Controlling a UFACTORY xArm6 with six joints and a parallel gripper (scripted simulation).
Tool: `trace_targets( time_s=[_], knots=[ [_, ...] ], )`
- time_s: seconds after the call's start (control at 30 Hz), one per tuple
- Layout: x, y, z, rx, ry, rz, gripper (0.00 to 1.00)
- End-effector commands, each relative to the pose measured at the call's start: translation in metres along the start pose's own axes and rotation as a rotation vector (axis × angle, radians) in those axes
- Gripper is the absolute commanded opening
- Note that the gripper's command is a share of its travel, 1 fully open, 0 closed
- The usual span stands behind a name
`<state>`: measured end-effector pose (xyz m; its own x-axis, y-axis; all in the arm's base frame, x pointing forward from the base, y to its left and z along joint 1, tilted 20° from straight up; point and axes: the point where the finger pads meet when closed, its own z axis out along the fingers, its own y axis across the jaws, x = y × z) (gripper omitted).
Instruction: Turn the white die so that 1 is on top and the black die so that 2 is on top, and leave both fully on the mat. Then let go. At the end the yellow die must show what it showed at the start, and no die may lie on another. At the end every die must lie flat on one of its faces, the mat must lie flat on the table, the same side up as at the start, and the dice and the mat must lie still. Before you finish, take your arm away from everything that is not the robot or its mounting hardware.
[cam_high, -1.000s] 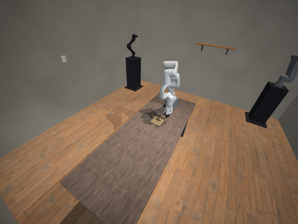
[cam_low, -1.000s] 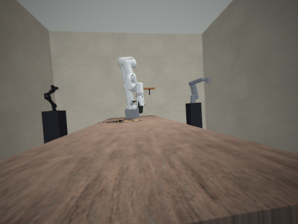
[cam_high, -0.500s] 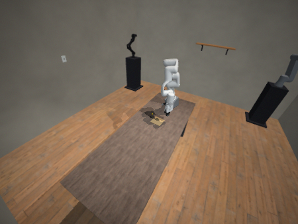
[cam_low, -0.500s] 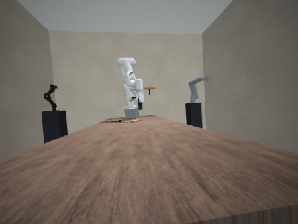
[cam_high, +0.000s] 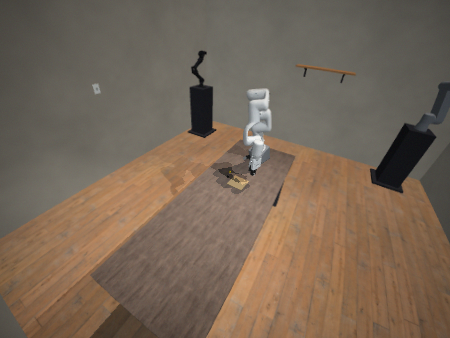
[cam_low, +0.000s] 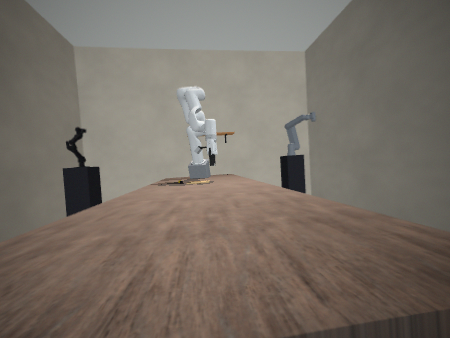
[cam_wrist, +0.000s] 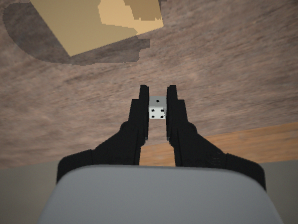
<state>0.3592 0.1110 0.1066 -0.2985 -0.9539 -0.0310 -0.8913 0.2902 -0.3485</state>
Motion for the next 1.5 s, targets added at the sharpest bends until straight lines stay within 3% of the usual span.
trace_targets(
  time_s=[0.0, 1.47],
  knots=[
    [-0.004, -0.004, -0.001, 0.0, -0.004, -0.148, 0.11],
    [-0.031, -0.023, 0.002, 0.003, -0.003, -1.405, 0.11]
  ],
)
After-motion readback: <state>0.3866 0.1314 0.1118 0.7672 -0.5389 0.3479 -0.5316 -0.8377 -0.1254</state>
